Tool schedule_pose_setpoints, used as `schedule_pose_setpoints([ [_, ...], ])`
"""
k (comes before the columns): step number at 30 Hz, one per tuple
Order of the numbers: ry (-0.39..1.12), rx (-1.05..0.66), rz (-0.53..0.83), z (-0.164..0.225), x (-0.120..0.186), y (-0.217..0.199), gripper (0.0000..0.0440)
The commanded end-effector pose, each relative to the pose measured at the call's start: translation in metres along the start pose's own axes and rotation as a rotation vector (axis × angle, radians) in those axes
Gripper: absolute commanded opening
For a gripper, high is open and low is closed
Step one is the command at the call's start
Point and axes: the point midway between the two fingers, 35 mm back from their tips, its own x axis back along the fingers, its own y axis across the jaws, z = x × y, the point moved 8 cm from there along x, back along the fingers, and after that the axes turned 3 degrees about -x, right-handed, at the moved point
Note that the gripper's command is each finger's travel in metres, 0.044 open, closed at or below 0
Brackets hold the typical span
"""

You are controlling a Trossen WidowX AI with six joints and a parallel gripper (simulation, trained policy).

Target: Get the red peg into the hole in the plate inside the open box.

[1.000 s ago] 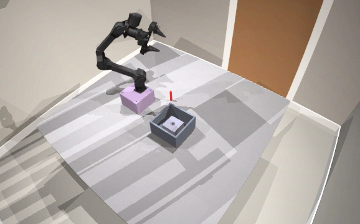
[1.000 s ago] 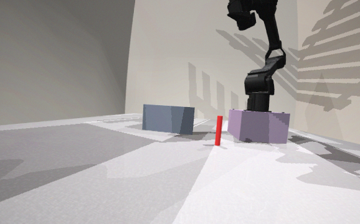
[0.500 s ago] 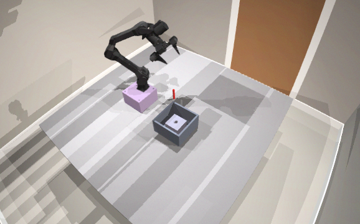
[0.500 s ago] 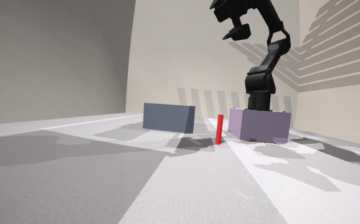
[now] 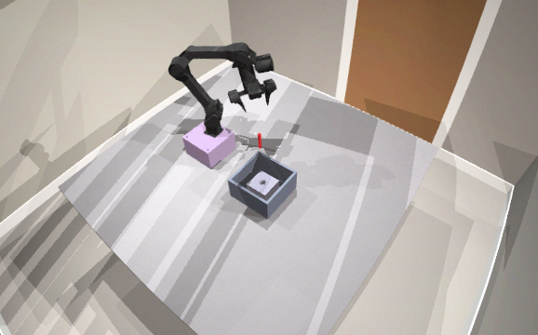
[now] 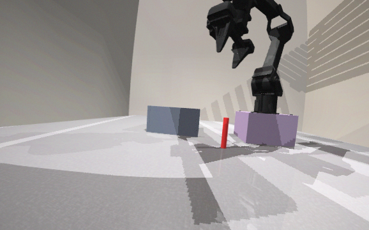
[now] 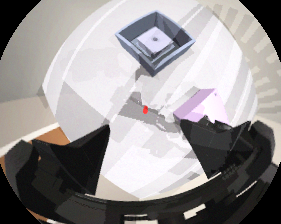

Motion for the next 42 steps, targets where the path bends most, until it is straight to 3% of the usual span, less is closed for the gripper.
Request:
schedule_pose_setpoints([
  [1,0.036,0.024,0.107,0.003,-0.019,0.003,0.044],
  [10,0.093,0.046,0.308,0.009,-0.061,0.009,0.044],
  [19,0.118,0.048,0.427,0.015,-0.098,0.013,0.044],
  [42,0.071,0.045,0.458,0.028,-0.187,0.015,0.044],
])
